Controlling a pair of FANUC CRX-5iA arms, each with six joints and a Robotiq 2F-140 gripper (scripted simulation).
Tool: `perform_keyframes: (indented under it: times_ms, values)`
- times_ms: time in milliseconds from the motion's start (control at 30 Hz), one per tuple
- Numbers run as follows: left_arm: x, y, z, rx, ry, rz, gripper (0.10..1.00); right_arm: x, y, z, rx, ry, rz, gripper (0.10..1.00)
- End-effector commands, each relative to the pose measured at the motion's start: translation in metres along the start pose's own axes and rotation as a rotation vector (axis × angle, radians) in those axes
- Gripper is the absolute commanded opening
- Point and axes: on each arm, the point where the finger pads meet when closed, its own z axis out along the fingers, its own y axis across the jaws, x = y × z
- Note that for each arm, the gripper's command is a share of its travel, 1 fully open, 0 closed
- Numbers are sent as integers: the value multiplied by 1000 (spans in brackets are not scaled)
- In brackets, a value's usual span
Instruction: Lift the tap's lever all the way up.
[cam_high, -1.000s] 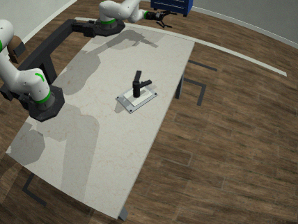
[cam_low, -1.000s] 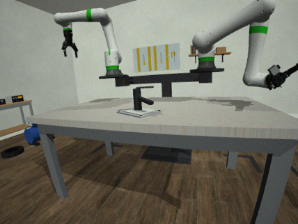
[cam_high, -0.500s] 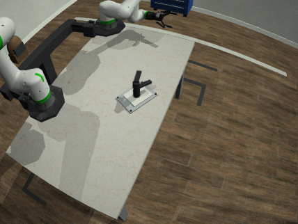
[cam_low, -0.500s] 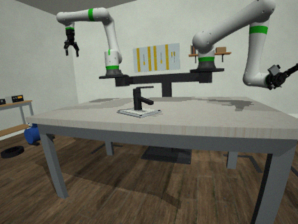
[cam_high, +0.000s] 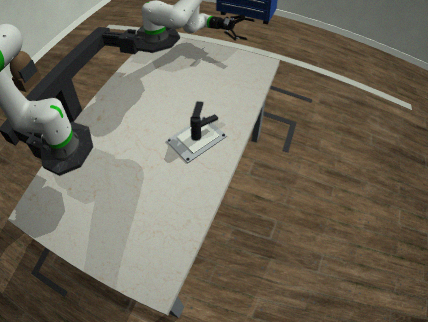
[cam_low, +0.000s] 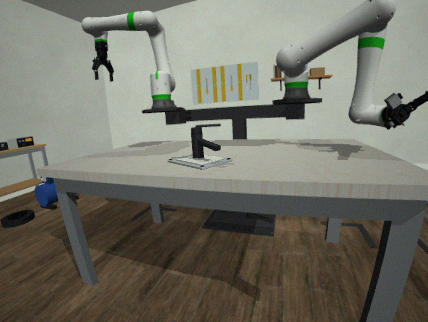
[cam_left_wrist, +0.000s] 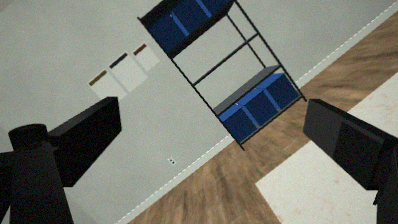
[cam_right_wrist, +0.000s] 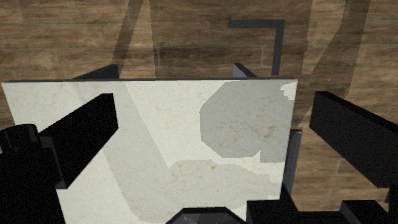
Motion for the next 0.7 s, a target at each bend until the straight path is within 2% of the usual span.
perform_keyframes:
  times_ms: [0, 133, 200, 333, 533, 600, 633, 667]
  values:
    - [0, -1, 0, 0, 1, 1, 1000, 0, 0, -1, 0, 2, 0, 1000]
    - [2, 1, 3, -6, 5, 3, 1000, 0, 0, -1, 0, 2, 0, 1000]
    - [7, 5, 10, -28, 20, 10, 1000, 0, 0, -1, 0, 2, 0, 1000]
    - [34, 31, 47, -139, 95, 45, 1000, 0, 0, -1, 0, 2, 0, 1000]
    - [72, 69, 88, -286, 196, 97, 1000, 0, 0, -1, 0, 2, 0, 1000]
    - [72, 69, 88, -286, 196, 97, 1000, 0, 0, -1, 0, 2, 0, 1000]
    - [89, 87, 104, -351, 242, 122, 1000, 0, 0, -1, 0, 2, 0, 1000]
    - [94, 93, 108, -370, 256, 129, 1000, 0, 0, -1, 0, 2, 0, 1000]
